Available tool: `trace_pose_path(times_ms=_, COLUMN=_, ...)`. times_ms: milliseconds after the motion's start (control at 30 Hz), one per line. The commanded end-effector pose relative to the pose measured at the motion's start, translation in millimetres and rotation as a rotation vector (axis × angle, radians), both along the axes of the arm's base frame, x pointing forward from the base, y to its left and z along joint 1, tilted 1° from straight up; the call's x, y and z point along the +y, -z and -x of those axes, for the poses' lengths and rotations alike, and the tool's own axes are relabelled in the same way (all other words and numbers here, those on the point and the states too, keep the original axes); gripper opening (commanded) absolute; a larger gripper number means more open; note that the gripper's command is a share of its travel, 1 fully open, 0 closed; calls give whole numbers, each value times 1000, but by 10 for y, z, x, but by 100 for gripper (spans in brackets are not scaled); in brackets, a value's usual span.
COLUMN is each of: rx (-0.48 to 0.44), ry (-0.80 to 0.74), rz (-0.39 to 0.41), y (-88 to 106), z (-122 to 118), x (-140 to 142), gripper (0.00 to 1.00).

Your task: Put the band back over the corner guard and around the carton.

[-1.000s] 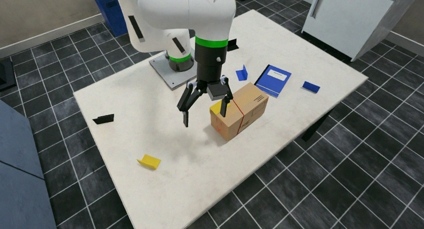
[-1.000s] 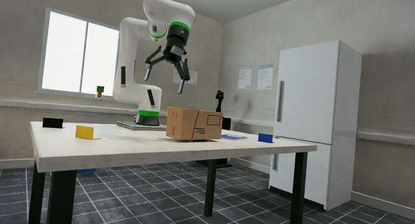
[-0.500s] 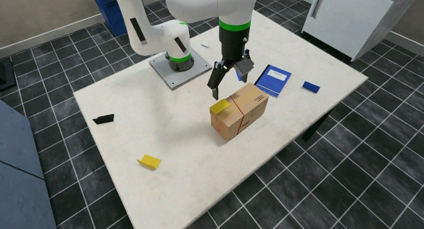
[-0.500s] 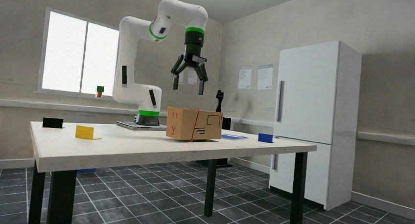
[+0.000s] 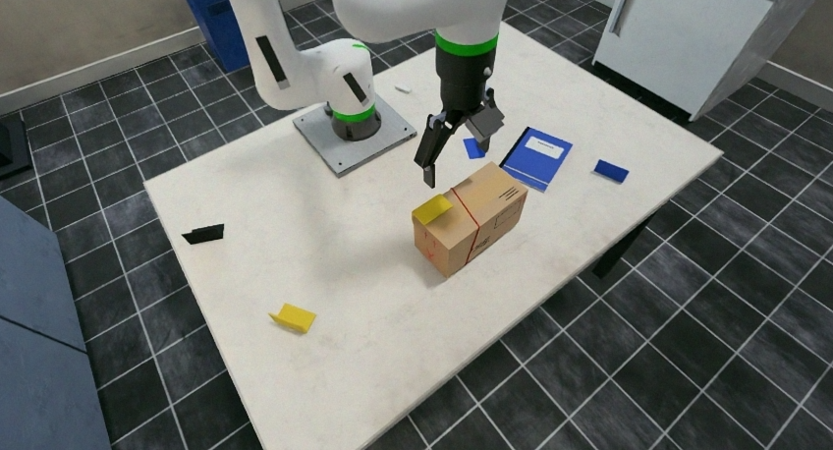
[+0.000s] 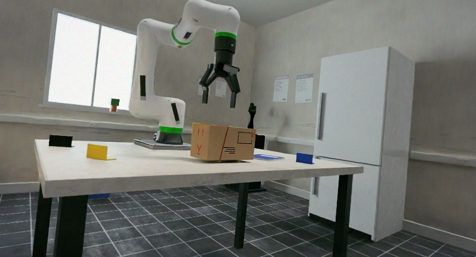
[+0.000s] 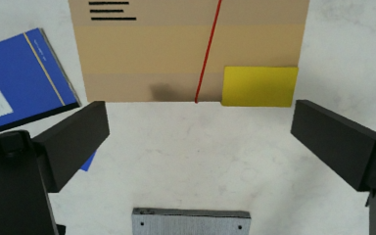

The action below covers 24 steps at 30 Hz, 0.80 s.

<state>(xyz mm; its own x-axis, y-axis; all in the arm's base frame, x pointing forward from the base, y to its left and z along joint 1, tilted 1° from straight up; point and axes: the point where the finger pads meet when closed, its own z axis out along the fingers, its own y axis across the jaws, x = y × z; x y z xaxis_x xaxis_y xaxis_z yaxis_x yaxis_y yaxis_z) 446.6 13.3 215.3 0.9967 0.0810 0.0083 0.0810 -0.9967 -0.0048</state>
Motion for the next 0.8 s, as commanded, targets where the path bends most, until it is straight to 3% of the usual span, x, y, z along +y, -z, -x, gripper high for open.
trace_pose_path(times_ms=0, rx=-2, ry=0, rz=0, y=-7, z=-3, x=1, gripper=100)
trace_pose_path(times_ms=233, rx=-1, ry=3, rz=0, y=-3, z=-4, x=1, gripper=100)
trace_pose_path(times_ms=567, rx=0, ry=227, rz=-2, y=293, z=-6, x=-14, gripper=100)
trace_pose_path(times_ms=600, rx=0, ry=227, rz=-2, y=293, z=-6, x=-14, gripper=18)
trace_pose_path(times_ms=767, rx=0, ry=227, rz=-2, y=293, z=-6, x=-14, gripper=18)
